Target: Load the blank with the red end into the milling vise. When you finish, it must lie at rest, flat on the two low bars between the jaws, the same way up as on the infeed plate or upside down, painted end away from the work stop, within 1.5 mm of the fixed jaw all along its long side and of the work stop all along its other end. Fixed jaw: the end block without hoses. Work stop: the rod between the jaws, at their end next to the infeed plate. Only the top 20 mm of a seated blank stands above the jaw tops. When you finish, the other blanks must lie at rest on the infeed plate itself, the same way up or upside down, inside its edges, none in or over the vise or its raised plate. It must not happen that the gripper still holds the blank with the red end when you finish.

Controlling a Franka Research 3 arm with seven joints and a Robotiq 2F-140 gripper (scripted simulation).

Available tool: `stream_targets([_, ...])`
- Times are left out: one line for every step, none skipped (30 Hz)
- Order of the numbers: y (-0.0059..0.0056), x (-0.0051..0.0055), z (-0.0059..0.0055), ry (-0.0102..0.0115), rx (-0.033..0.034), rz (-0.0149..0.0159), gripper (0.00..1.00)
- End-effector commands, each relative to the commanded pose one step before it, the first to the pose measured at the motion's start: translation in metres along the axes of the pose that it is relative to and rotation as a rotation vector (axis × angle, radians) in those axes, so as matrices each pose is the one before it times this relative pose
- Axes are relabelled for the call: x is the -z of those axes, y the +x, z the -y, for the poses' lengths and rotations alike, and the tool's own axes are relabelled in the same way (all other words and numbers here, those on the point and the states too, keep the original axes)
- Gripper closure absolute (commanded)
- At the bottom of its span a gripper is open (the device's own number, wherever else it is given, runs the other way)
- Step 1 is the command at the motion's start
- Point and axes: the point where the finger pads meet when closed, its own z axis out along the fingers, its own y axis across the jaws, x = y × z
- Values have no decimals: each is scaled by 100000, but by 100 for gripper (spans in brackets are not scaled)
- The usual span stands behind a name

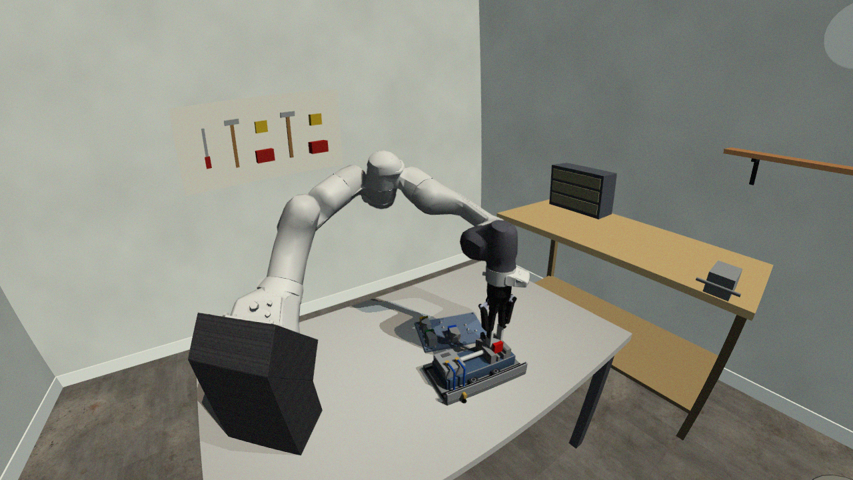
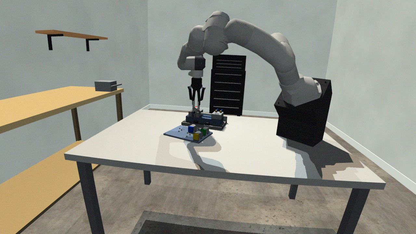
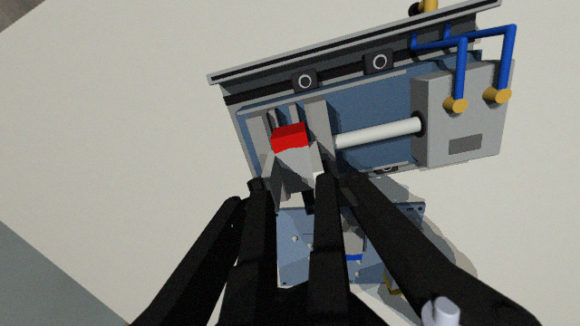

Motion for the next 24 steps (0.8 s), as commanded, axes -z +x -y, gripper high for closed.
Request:
stream_targets([22, 172, 132, 376, -224, -413, 100])
stream_targets([0, 0, 0, 0, 0, 0, 100])
stream_targets([0, 0, 0, 0, 0, 0, 100])
stream_targets([0, 0, 0, 0, 0, 0, 100])
stream_targets([0, 0, 0, 0, 0, 0, 100])
stream_targets([0, 0, 0, 0, 0, 0, 100])
stream_targets([0, 0, 0, 0, 0, 0, 100])
stream_targets([0, 0, 0, 0, 0, 0, 100])
stream_targets([0, 0, 0, 0, 0, 0, 100])
stream_targets([0, 0, 0, 0, 0, 0, 100])
stream_targets([-165, -137, -44, -308, 306, 361, 100])
stream_targets([-17, 67, 56, 77, -76, -90, 100])
stream_targets([-17, 67, 56, 77, -76, -90, 100])
stream_targets([-17, 67, 56, 77, -76, -90, 100])
stream_targets([-17, 67, 56, 77, -76, -90, 100])
stream_targets([0, 0, 0, 0, 0, 0, 100])
stream_targets([0, 0, 0, 0, 0, 0, 100])
stream_targets([0, 0, 0, 0, 0, 0, 100])
stream_targets([0, 0, 0, 0, 0, 0, 100])
stream_targets([0, 0, 0, 0, 0, 0, 100])
stream_targets([0, 0, 0, 0, 0, 0, 100])
stream_targets([0, 0, 0, 0, 0, 0, 100])
stream_targets([0, 0, 0, 0, 0, 0, 100])
stream_targets([0, 0, 0, 0, 0, 0, 100])
